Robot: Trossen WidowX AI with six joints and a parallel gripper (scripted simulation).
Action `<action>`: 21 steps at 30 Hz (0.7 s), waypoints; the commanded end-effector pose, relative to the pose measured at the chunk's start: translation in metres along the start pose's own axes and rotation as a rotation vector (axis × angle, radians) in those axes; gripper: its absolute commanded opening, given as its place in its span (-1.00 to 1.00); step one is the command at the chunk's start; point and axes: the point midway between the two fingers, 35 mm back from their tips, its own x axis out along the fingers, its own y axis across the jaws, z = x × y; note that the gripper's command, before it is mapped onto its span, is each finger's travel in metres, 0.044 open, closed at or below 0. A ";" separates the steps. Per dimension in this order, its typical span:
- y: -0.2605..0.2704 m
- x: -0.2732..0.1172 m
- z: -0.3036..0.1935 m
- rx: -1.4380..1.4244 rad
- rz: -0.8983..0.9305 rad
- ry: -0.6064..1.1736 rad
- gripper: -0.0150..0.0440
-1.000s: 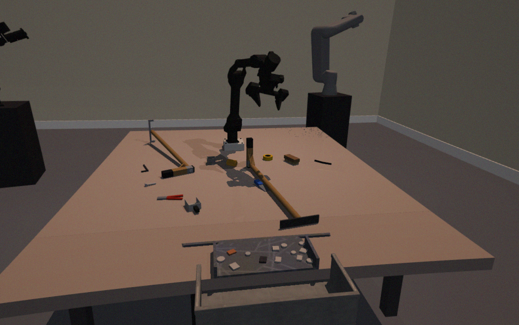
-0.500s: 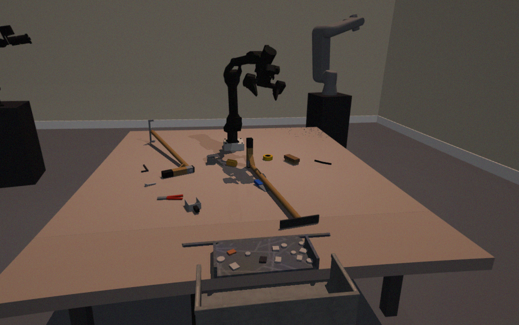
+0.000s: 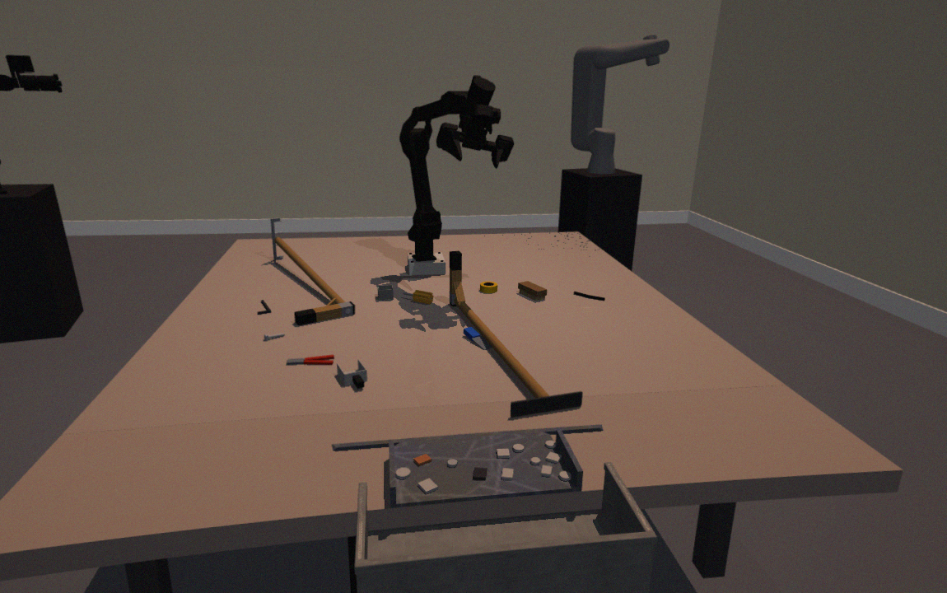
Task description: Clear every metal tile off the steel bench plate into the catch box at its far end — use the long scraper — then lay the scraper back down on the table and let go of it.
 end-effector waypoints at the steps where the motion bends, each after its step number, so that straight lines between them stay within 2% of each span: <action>1: -0.004 -0.010 -0.003 0.019 -0.014 -0.027 1.00; 21: -0.026 -0.062 -0.015 0.119 -0.055 -0.181 1.00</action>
